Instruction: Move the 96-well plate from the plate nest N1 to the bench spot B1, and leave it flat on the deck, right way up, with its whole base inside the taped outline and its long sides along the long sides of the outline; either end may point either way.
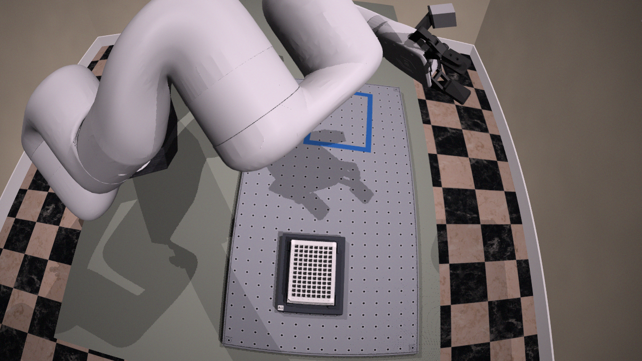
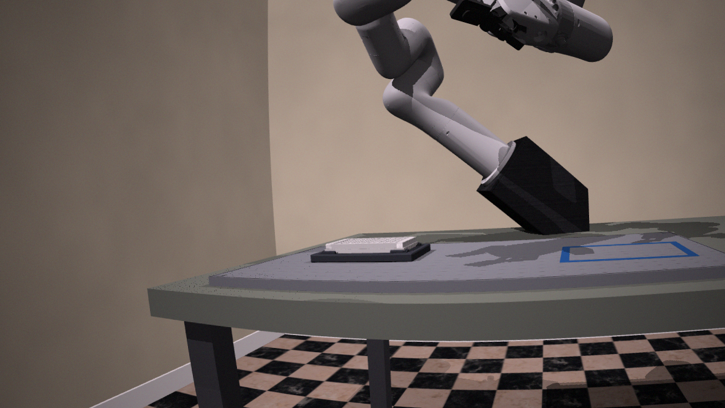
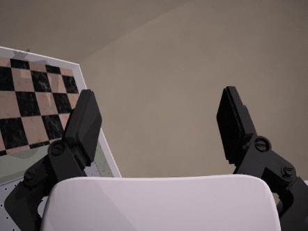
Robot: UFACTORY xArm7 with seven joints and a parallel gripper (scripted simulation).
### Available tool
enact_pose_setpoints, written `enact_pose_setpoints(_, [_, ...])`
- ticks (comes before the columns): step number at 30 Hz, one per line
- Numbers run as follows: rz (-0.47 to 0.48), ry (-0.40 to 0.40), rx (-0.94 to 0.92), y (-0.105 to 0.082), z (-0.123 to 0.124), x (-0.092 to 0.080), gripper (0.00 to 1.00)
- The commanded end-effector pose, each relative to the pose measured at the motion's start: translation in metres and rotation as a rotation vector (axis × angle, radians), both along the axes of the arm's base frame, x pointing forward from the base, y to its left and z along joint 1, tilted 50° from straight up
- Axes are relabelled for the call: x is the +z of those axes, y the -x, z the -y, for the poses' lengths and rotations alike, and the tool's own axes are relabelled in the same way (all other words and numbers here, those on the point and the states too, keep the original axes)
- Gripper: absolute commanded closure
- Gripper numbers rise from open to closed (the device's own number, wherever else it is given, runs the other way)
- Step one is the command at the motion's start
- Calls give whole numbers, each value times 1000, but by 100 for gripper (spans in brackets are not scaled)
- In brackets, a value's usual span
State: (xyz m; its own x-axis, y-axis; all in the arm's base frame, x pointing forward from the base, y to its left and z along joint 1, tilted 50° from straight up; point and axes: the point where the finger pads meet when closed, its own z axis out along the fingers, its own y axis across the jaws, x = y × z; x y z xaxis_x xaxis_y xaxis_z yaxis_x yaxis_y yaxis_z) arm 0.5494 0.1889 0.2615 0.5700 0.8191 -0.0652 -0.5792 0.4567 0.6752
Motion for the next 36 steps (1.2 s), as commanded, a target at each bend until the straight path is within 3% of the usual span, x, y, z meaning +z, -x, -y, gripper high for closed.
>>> enact_pose_setpoints(1, [2, -3, 3, 0, -2, 1, 0])
enact_pose_setpoints(17, [2, -3, 3, 0, -2, 1, 0])
enact_pose_setpoints(22, [-60, -134, -58, -4, 23, 0, 0])
enact_pose_setpoints(28, [-60, -134, -58, -9, 44, 0, 0])
enact_pose_setpoints(32, [-101, -250, -109, -10, 64, -2, 0])
enact_pose_setpoints(36, [-108, -269, -117, -10, 74, -3, 0])
